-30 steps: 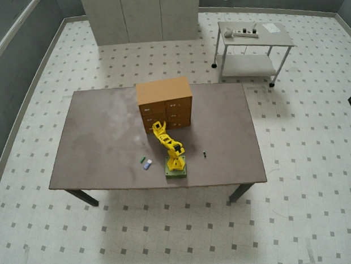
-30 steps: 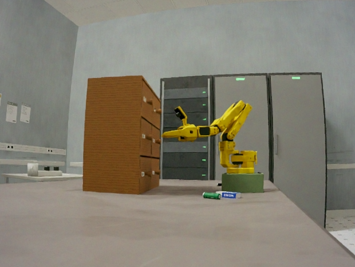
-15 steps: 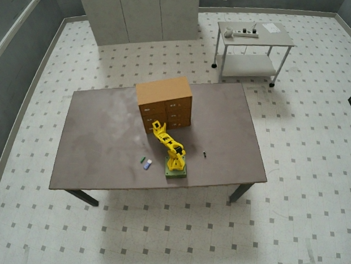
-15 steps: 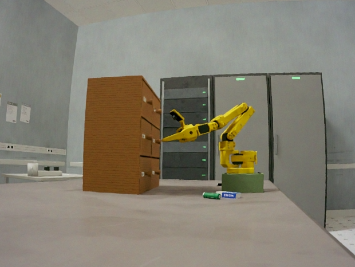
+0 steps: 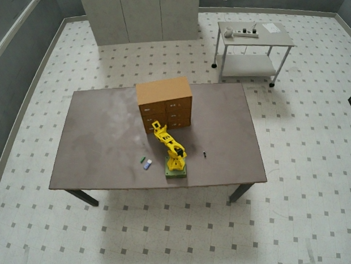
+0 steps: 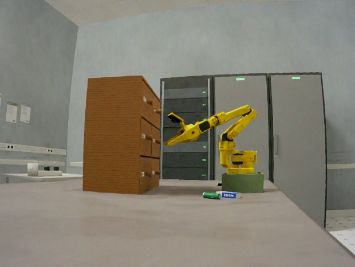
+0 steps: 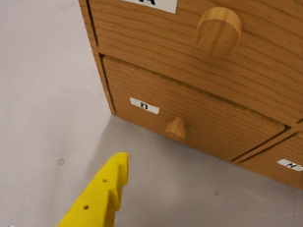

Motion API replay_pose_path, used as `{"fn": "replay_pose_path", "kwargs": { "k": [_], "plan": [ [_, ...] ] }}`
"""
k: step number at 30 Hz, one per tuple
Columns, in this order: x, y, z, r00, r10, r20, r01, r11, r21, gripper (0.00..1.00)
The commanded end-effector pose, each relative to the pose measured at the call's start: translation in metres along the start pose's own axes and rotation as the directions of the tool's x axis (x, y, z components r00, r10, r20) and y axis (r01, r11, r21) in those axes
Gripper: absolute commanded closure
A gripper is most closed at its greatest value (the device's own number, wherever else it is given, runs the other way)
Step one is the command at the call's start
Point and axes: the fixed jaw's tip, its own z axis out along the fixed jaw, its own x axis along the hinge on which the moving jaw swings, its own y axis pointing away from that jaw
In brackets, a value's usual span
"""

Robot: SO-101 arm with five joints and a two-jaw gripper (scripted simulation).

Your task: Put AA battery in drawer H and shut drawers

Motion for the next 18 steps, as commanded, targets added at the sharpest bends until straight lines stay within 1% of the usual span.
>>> {"fn": "replay_pose_path", "kwargs": {
  "k": [1,11,13,18],
  "plan": [
    [0.000,-0.001,-0.004,0.999,-0.008,-0.044,0.008,1.000,0.002,0.50],
    [0.015,-0.001,-0.015,0.980,-0.012,-0.198,0.012,1.000,-0.001,0.50],
    [0.015,-0.001,-0.015,0.980,-0.012,-0.198,0.012,1.000,-0.001,0.50],
    [0.022,-0.001,-0.024,0.962,-0.013,-0.274,0.013,1.000,-0.003,0.50]
  ]
}}
